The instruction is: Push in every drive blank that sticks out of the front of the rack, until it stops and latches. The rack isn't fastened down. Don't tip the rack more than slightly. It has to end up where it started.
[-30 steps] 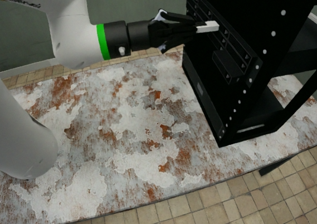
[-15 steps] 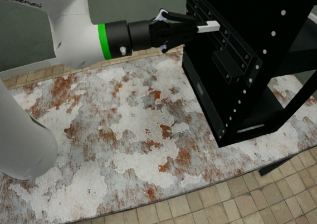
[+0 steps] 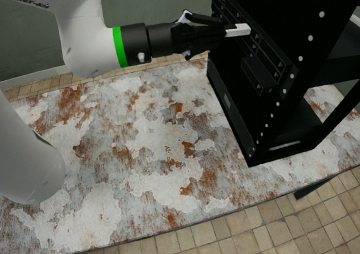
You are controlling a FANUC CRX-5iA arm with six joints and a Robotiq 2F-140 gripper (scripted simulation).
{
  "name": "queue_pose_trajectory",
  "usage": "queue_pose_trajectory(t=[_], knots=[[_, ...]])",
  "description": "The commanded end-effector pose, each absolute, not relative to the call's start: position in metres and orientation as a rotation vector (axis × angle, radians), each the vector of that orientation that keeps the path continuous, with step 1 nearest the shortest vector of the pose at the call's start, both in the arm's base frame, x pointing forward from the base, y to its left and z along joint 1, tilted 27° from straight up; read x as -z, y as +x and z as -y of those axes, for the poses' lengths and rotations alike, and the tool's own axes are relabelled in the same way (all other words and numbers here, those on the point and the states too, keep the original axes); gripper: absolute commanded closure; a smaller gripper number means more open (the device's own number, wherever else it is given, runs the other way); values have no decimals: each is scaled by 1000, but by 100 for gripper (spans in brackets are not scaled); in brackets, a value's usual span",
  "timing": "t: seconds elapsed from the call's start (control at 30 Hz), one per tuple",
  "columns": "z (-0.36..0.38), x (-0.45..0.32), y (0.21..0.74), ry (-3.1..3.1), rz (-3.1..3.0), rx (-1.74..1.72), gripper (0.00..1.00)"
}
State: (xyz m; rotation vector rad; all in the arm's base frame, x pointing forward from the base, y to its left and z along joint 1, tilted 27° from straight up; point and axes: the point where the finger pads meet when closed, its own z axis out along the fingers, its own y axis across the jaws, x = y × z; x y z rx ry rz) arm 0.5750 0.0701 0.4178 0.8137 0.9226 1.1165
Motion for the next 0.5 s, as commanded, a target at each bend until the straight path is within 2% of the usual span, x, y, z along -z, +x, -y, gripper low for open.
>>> queue_pose_trajectory(t=[0.0,0.47], knots=[[-70,-419,575,813,-921,-1117,90],[-70,-420,578,813,-921,-1117,90]])
